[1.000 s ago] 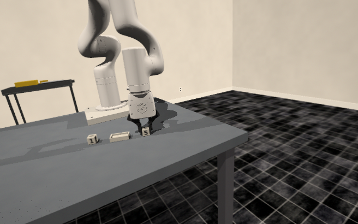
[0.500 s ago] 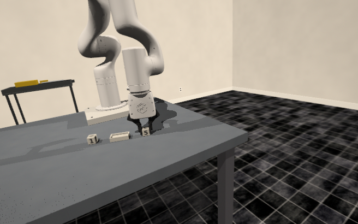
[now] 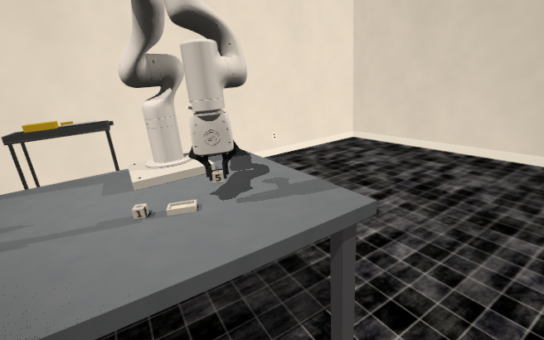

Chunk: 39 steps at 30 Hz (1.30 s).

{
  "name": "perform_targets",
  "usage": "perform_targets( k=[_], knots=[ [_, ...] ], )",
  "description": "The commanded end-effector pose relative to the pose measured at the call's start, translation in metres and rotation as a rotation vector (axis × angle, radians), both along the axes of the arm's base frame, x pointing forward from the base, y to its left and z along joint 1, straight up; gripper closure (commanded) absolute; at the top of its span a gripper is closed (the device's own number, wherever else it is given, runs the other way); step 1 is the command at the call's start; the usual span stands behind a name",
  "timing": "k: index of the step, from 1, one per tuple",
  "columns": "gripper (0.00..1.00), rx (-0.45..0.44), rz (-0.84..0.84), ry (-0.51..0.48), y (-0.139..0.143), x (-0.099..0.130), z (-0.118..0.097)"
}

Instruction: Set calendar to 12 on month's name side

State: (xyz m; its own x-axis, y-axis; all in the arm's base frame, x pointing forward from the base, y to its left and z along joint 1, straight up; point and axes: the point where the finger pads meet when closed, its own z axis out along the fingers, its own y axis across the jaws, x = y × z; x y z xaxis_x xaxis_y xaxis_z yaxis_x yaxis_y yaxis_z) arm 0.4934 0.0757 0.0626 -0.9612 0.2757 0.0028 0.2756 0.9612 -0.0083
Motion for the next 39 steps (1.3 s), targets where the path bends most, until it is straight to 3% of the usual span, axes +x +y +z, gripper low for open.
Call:
perform_targets(
  k=[1,6,18,20,23,26,39],
  knots=[
    [0.73,0.000,0.000,-0.001,0.000,0.000,0.011],
    [0.73,0.000,0.000,-0.001,0.000,0.000,0.031],
    [0.73,0.000,0.000,-0.001,-0.001,0.000,0.033],
    [0.73,0.000,0.000,-0.001,-0.019,-0.003,0.035],
    [0.73,0.000,-0.001,-0.001,-0.069,-0.018,0.042],
    [0.73,0.000,-0.001,-0.001,-0.085,-0.024,0.044],
    [0.73,0.000,-0.001,-0.001,-0.086,-0.025,0.044]
  ],
)
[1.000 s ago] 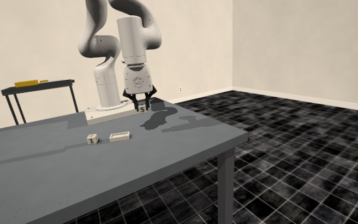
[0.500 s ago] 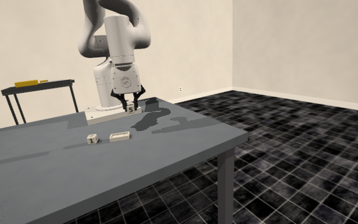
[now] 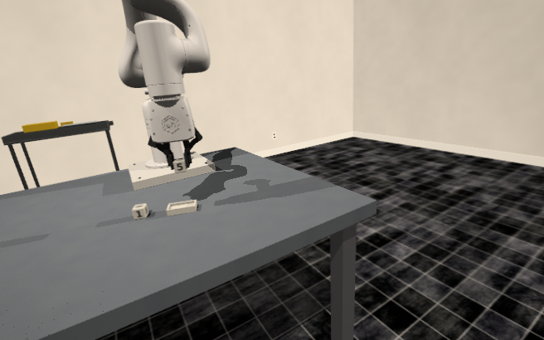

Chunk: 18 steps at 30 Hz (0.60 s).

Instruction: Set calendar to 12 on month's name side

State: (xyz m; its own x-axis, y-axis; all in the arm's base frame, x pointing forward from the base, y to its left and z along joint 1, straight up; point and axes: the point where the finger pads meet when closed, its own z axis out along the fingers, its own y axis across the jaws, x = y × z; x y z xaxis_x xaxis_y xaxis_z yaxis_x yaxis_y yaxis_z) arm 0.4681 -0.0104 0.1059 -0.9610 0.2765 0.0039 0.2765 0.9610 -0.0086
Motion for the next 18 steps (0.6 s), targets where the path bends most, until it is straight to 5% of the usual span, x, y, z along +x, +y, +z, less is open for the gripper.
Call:
perform_targets(
  k=[1,18],
  knots=[
    [0.73,0.000,0.000,-0.002,0.000,0.001,0.001],
    [0.73,0.000,0.000,-0.002,0.000,0.001,-0.030]
  ],
)
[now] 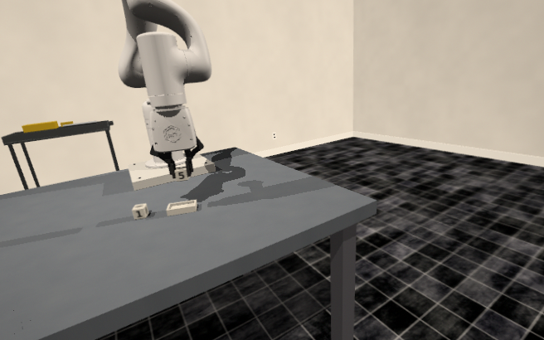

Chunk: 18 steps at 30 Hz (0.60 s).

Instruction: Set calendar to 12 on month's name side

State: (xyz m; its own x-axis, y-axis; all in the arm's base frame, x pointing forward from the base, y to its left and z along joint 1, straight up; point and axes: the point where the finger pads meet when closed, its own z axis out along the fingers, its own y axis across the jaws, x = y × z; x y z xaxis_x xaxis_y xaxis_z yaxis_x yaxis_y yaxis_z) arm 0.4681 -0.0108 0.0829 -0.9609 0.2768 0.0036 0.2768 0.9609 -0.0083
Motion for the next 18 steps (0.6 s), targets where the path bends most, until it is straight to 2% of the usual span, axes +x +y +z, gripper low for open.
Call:
perform_targets(
  k=[1,10,18],
  knots=[
    [0.73,0.000,0.000,-0.001,0.000,0.001,-0.010],
    [0.73,0.000,0.000,-0.001,0.000,0.001,-0.036],
    [0.73,0.000,0.000,-0.001,0.000,0.001,-0.042]
  ],
)
